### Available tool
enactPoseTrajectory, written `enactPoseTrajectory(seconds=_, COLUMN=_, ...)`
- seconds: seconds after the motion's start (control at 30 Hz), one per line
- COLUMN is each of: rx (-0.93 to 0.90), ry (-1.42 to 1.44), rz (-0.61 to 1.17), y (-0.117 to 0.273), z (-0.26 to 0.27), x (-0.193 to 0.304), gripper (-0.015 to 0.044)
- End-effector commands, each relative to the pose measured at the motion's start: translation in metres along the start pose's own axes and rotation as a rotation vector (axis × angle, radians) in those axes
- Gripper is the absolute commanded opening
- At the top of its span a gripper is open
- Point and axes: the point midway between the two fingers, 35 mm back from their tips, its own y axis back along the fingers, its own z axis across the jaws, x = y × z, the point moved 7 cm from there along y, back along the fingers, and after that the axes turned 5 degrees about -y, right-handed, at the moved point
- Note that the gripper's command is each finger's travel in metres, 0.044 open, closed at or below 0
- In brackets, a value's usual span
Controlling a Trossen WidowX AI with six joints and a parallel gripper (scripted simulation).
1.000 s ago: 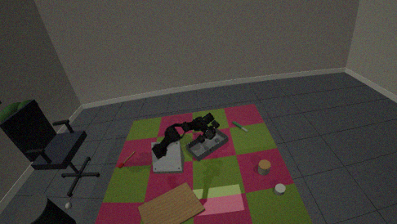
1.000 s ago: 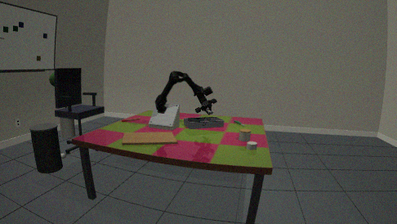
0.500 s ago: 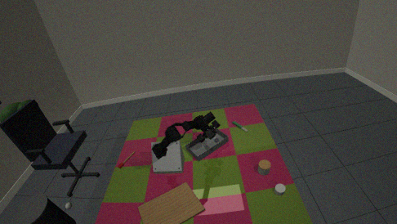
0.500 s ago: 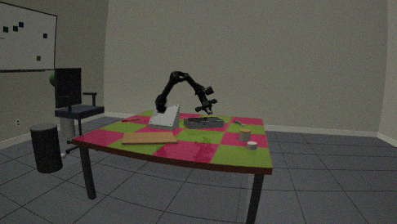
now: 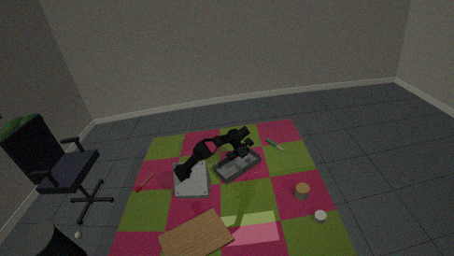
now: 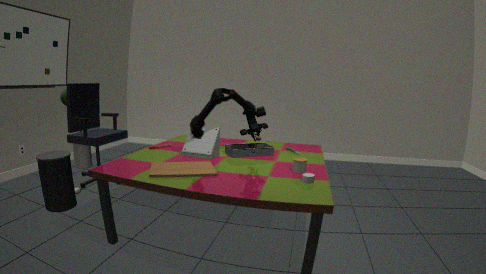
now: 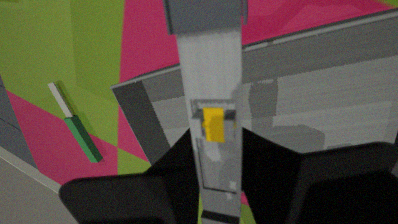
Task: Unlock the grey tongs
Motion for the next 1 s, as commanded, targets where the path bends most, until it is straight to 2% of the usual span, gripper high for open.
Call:
enactPoseTrajectory(seconds=0.0, rx=0.045, ry=-0.006, rz=-0.006, y=0.0, z=0.005, x=0.001, gripper=-0.015)
enactPoseTrajectory(seconds=0.73, rx=0.29, ry=-0.01, rz=-0.053, y=0.003, z=0.017, x=-0.002, gripper=-0.015)
enactPoseTrajectory(seconds=0.97, rx=0.297, ry=-0.01, rz=-0.055, y=0.003, z=0.018, x=-0.002, gripper=-0.015)
